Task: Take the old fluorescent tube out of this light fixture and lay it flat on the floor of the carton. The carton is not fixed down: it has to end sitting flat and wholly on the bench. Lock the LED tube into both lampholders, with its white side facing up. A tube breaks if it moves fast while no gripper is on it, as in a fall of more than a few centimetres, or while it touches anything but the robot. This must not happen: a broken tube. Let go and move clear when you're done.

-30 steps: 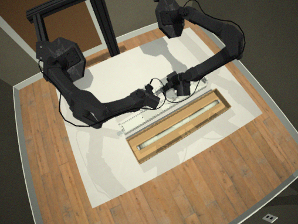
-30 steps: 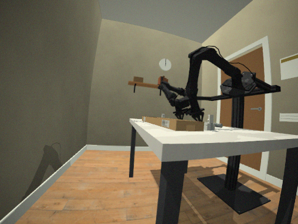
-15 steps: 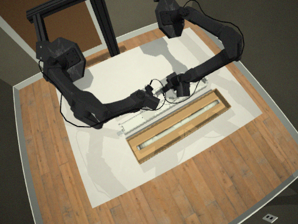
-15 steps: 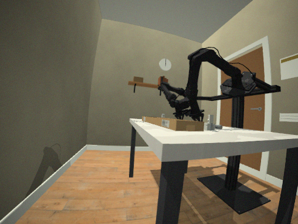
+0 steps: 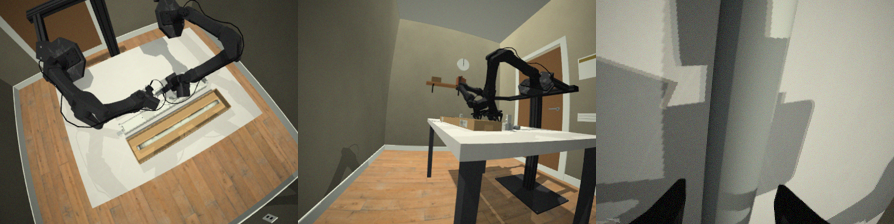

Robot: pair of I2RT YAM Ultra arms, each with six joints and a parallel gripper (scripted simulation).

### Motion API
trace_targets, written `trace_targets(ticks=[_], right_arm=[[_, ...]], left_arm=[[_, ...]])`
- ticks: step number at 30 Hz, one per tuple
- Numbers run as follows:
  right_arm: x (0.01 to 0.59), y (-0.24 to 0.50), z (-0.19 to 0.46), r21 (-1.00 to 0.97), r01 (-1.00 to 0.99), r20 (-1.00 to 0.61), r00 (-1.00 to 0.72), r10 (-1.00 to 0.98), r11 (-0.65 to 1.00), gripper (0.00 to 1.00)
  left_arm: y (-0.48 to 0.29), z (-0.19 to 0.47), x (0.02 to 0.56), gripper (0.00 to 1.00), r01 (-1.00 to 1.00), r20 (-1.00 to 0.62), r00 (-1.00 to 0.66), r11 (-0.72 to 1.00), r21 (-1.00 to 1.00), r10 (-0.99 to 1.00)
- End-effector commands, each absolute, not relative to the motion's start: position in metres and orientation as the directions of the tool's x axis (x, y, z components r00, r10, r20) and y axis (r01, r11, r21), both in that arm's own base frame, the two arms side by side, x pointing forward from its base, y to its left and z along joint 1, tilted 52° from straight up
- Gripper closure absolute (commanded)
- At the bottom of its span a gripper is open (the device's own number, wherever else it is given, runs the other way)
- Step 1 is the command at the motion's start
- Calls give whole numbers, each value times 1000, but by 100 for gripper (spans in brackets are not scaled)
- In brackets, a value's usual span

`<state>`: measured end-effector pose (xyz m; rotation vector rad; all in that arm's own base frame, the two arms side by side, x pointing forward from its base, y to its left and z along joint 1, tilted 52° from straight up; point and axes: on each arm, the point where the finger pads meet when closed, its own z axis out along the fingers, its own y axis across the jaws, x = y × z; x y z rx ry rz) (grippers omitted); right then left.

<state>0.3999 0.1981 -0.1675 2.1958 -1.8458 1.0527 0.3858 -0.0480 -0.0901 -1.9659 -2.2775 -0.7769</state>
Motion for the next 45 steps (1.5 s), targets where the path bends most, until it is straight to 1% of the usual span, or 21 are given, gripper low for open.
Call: trace_targets(ticks=[1, 13, 15, 17, 20, 22, 23, 25, 27, 30, 32, 34, 40, 45], right_arm=[[395, 217, -180, -355, -890, 521, 66, -851, -286, 89], [395, 217, -180, -355, -890, 521, 66, -851, -286, 89], [395, 217, -180, -355, -890, 521, 66, -851, -286, 89], [395, 217, -180, -355, -890, 521, 66, -851, -286, 89], [395, 217, -180, -355, -890, 521, 66, -851, -286, 89], [395, 217, -180, -355, -890, 521, 66, -851, -286, 89], [395, 217, -180, -355, -890, 521, 66, -851, -286, 89], [395, 217, -180, -355, -890, 521, 66, -851, -286, 89], [395, 217, -180, -355, -890, 521, 66, -851, -286, 89], [395, 217, -180, -355, -890, 521, 66, -851, -286, 89], [395, 217, -180, -355, -890, 521, 66, -851, -286, 89], [395, 217, -180, -355, -890, 521, 66, -851, -286, 89], [395, 217, -180, -355, -890, 521, 66, -851, -286, 89], [395, 217, -180, -355, -890, 521, 66, -851, -286, 89]], left_arm=[[-61, -88, 387, 51, 939, 320, -169, 53, 341, 932], [-61, -88, 387, 51, 939, 320, -169, 53, 341, 932], [-59, -81, 368, 51, 949, 338, -174, 66, 308, 925], [-68, -65, 381, 51, 937, 319, -190, 74, 340, 929], [-74, -58, 386, 51, 930, 306, -185, 66, 361, 934], [-74, -58, 386, 51, 930, 306, -185, 66, 361, 934], [-71, -57, 372, 51, 941, 325, -185, 71, 331, 928], [-69, -55, 360, 51, 947, 342, -180, 68, 315, 922], [-78, -40, 372, 51, 937, 328, -187, 67, 344, 926], [-83, -29, 371, 51, 934, 325, -187, 65, 350, 927], [-84, -37, 374, 51, 933, 311, -179, 61, 356, 933], [-77, -46, 361, 51, 946, 335, -158, 45, 322, 929], [-80, -46, 370, 51, 939, 322, -165, 48, 341, 932], [-75, -49, 363, 51, 944, 331, -161, 47, 328, 930]])
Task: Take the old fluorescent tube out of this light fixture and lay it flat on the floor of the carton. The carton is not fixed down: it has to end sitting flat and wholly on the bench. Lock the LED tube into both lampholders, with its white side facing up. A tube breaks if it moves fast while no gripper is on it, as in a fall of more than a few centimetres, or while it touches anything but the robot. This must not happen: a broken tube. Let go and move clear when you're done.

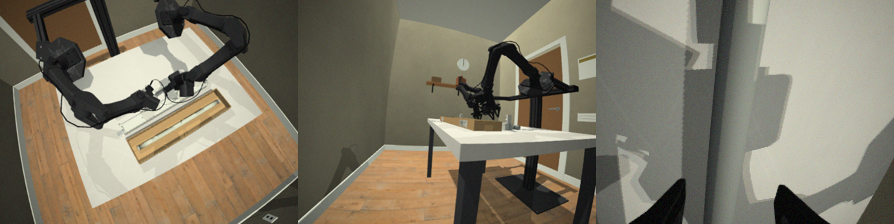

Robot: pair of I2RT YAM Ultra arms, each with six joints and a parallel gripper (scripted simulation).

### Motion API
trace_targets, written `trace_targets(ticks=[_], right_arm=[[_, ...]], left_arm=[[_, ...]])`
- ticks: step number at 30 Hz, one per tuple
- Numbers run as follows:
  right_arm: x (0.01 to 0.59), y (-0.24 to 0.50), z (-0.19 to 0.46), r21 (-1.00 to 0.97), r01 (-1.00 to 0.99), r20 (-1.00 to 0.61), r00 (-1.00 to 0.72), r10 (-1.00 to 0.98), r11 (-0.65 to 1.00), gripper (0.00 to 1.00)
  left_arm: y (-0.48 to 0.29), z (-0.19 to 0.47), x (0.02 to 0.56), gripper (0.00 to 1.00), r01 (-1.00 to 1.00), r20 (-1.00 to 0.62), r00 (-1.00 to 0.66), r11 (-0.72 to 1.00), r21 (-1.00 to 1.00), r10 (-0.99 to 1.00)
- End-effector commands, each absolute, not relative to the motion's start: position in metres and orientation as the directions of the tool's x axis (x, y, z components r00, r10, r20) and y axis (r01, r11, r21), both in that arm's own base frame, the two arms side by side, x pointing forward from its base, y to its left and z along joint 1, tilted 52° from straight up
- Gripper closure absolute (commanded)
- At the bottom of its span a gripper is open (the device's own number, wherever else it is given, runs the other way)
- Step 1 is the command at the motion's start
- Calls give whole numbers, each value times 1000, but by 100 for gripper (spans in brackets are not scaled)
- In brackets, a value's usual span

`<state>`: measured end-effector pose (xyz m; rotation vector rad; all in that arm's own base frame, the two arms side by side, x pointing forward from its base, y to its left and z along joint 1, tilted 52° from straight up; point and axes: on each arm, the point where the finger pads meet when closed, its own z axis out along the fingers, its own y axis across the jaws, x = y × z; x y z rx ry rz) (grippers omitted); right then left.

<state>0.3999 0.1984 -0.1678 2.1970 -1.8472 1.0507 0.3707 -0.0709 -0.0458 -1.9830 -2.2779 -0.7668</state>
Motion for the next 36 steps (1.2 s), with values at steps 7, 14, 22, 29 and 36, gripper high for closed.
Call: trace_targets(ticks=[7, 14, 22, 29, 36], right_arm=[[395, 217, -180, -355, -890, 521, 66, -851, -286, 89], [395, 217, -180, -355, -890, 521, 66, -851, -286, 89], [395, 217, -180, -355, -890, 521, 66, -851, -286, 89], [395, 217, -180, -355, -890, 521, 66, -851, -286, 89], [395, 217, -180, -355, -890, 521, 66, -851, -286, 89]], left_arm=[[-79, -36, 375, 51, 934, 314, -173, 54, 354, 933], [-82, -34, 378, 51, 931, 309, -171, 51, 361, 935], [-78, -42, 366, 51, 941, 326, -162, 46, 336, 931], [-78, -42, 366, 51, 941, 326, -161, 46, 335, 931], [-77, -63, 357, 51, 950, 346, -138, 26, 311, 928]])
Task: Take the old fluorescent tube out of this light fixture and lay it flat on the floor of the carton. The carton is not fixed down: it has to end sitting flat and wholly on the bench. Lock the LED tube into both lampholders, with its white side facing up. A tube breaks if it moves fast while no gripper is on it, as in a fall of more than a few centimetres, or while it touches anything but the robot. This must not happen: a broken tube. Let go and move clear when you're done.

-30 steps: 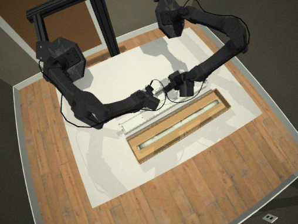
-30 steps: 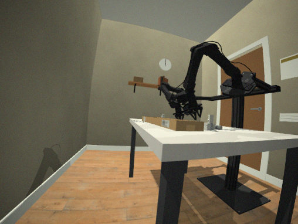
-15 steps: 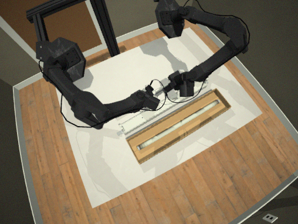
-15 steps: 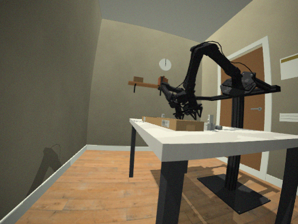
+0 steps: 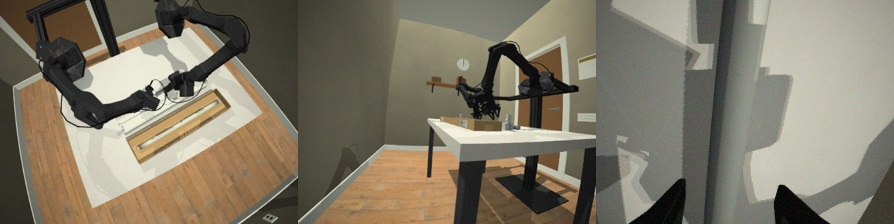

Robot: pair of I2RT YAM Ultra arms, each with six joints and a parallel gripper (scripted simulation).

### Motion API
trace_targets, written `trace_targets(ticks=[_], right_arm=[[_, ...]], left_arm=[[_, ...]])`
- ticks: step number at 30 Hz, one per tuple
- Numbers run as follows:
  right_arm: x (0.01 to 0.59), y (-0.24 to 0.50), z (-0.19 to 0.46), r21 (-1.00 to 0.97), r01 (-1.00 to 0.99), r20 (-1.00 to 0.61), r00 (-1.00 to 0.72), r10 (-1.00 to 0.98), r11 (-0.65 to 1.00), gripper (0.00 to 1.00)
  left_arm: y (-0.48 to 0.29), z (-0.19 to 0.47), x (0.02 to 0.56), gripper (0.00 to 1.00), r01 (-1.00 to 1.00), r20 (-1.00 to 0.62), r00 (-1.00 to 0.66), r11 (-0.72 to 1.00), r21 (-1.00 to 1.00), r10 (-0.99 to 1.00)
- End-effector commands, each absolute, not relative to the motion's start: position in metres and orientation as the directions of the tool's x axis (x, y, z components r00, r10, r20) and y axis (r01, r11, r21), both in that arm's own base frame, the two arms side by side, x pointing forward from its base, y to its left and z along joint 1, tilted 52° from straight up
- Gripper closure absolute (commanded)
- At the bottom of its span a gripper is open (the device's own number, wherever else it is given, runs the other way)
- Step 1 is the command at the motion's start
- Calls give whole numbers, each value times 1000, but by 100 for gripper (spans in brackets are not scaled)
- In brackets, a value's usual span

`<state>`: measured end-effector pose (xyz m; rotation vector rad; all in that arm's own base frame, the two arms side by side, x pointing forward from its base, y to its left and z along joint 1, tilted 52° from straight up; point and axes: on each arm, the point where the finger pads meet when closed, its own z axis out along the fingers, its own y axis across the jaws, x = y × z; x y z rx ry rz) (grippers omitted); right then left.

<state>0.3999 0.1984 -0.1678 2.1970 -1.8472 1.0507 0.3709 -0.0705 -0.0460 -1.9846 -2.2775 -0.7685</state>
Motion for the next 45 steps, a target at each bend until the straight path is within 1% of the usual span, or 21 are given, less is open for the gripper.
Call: trace_targets(ticks=[1, 5, 6, 9, 11, 13, 14, 15, 16, 21, 24, 29, 31, 43, 44, 45], right_arm=[[395, 217, -180, -355, -890, 521, 66, -851, -286, 89], [395, 217, -180, -355, -890, 521, 66, -851, -286, 89], [395, 217, -180, -355, -890, 521, 66, -851, -286, 89], [395, 217, -180, -355, -890, 521, 66, -851, -286, 89], [395, 217, -180, -355, -890, 521, 66, -851, -286, 89], [395, 217, -180, -355, -890, 521, 66, -851, -286, 89], [395, 217, -180, -355, -890, 521, 66, -851, -286, 89], [395, 217, -180, -355, -890, 521, 66, -851, -286, 89], [395, 217, -180, -355, -890, 521, 66, -851, -286, 89], [395, 217, -180, -355, -890, 521, 66, -851, -286, 89], [395, 217, -180, -355, -890, 521, 66, -851, -286, 89], [395, 217, -180, -355, -890, 521, 66, -851, -286, 89], [395, 217, -180, -355, -890, 521, 66, -851, -286, 89], [395, 217, -180, -355, -890, 521, 66, -851, -286, 89], [395, 217, -180, -355, -890, 521, 66, -851, -286, 89], [395, 217, -180, -355, -890, 521, 66, -851, -286, 89]], left_arm=[[-78, -60, 365, 51, 935, 346, -146, 15, 354, 927], [-83, -55, 386, 51, 855, 320, -165, -27, 518, 933], [-86, -43, 393, 51, 827, 299, -180, -20, 562, 937], [-85, -48, 390, 51, 824, 307, -174, -32, 565, 936], [-81, -68, 379, 51, 824, 337, -153, -68, 562, 929], [-81, -66, 380, 51, 778, 333, -163, -87, 622, 929], [-86, -46, 391, 51, 755, 291, -183, -55, 653, 939], [-79, -71, 372, 51, 806, 342, -148, -87, 585, 928], [-79, -70, 371, 51, 798, 344, -150, -92, 596, 927], [-76, -66, 365, 51, 714, 349, -163, -134, 687, 923], [-75, -53, 365, 51, 634, 326, -193, -136, 761, 925], [-73, -60, 354, 51, 653, 341, -169, -153, 742, 925], [-70, -75, 340, 51, 720, 373, -125, -175, 672, 919], [-74, -67, 346, 51, 702, 355, -135, -163, 694, 925], [-74, -66, 348, 51, 699, 351, -140, -159, 698, 926], [-71, -70, 363, 51, 687, 340, -154, -147, 712, 928]])
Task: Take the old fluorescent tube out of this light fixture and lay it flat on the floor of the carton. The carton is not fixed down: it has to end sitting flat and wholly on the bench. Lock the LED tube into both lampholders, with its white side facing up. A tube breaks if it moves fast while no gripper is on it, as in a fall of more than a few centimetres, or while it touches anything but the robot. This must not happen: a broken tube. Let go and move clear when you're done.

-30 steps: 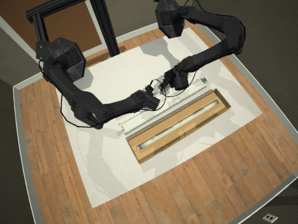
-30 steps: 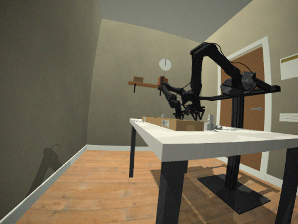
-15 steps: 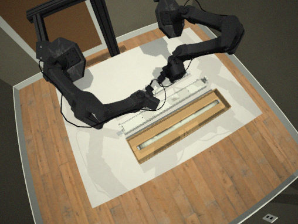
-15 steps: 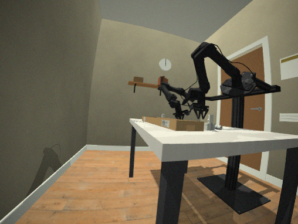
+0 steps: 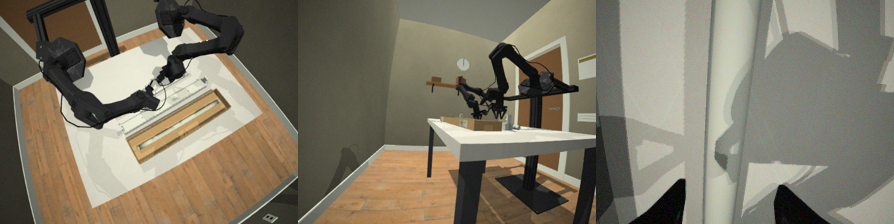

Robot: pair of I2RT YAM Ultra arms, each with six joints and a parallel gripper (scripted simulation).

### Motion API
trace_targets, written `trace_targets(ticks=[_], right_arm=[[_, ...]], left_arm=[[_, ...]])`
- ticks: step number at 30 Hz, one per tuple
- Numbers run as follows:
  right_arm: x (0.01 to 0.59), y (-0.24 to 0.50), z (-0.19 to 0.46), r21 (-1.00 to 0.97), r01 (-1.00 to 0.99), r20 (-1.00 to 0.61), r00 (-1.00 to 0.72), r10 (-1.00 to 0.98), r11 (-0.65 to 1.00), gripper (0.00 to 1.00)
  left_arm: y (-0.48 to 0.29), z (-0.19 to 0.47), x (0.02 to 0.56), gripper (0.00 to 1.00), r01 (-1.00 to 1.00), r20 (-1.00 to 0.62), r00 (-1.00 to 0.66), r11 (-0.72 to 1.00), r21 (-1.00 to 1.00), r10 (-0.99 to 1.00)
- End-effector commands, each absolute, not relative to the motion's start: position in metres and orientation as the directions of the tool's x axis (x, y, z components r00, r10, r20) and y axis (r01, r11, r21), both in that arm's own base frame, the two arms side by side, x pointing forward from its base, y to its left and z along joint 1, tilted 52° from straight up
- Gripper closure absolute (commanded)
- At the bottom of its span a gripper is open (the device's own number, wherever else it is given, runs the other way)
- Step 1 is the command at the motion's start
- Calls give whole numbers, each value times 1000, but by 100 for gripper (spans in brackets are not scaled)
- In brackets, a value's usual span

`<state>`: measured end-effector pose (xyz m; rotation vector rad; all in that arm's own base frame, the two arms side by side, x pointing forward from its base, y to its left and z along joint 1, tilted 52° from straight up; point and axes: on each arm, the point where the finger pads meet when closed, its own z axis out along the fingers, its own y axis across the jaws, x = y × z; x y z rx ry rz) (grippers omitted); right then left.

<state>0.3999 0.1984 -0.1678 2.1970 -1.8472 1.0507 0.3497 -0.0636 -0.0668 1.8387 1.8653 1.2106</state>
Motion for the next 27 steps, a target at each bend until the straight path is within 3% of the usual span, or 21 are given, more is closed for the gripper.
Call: trace_targets(ticks=[1, 27], right_arm=[[395, 217, -180, -355, -890, 521, 66, -851, -286, 89], [398, 207, -168, -357, -893, 530, 48, -847, -274, 89]], left_arm=[[-70, -70, 364, 51, 684, 338, -153, -147, 714, 929], [-53, -95, 389, 51, 690, 342, -173, -134, 712, 923]])
